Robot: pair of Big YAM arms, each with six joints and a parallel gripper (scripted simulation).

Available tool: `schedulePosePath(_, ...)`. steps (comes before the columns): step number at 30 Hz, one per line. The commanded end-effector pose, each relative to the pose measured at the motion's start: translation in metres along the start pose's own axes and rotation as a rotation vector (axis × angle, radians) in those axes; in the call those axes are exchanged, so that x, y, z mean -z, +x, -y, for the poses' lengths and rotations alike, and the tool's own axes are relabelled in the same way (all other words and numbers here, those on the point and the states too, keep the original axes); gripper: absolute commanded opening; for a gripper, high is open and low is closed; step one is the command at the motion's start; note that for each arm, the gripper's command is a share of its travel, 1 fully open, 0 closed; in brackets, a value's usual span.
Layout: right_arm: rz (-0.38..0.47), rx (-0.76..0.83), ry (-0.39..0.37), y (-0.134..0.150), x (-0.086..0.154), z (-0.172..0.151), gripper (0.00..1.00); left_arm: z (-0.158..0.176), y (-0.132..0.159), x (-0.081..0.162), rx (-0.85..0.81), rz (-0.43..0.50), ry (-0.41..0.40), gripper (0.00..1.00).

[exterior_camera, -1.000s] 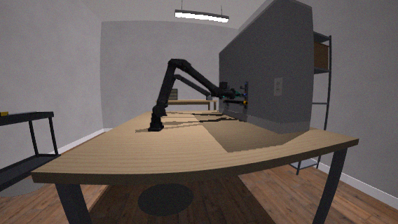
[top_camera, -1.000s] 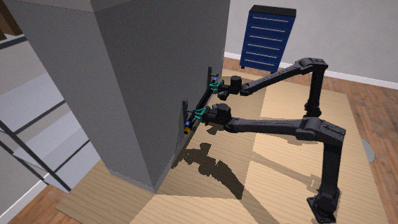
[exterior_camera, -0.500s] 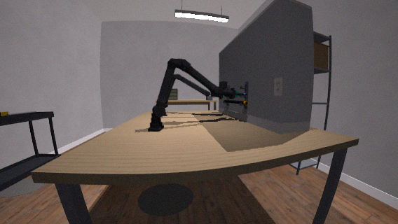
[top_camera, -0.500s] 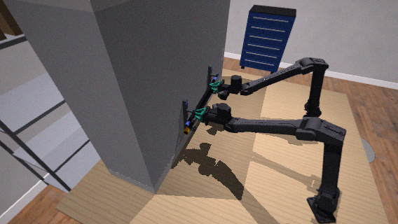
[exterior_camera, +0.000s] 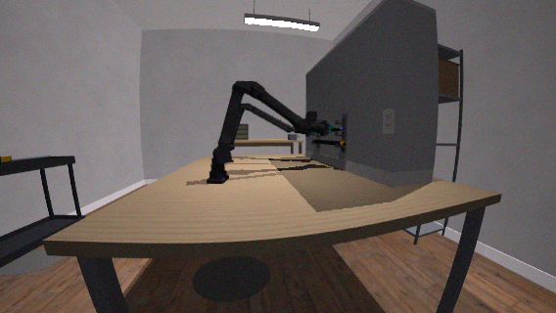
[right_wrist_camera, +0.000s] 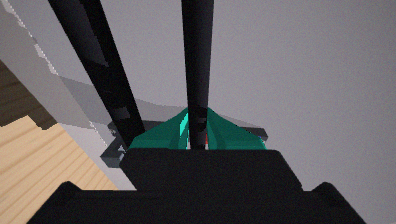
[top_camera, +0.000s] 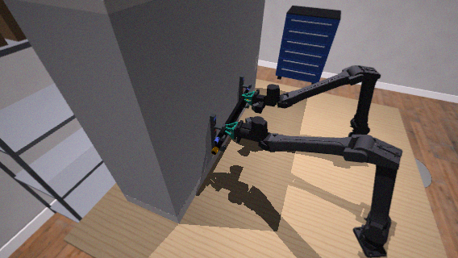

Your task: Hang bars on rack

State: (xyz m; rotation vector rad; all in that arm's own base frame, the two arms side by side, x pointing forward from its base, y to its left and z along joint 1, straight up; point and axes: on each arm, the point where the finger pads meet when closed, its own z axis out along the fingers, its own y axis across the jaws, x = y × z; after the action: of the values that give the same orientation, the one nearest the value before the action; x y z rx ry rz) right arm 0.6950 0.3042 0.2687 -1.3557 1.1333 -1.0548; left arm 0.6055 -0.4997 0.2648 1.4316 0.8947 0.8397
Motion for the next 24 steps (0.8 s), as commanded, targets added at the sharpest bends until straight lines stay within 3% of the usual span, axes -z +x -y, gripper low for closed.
schedulePosePath(1,-0.012,-0.047,0.121,0.01,0.012,0.088,0.0,-0.089,-0.002,0.003,0.036,-0.003,-0.119,0.0)
schedulePosePath(24,-0.012,-0.048,0.121,0.013,0.03,0.11,0.0,-0.115,-0.005,0.019,0.036,-0.003,-0.119,0.0)
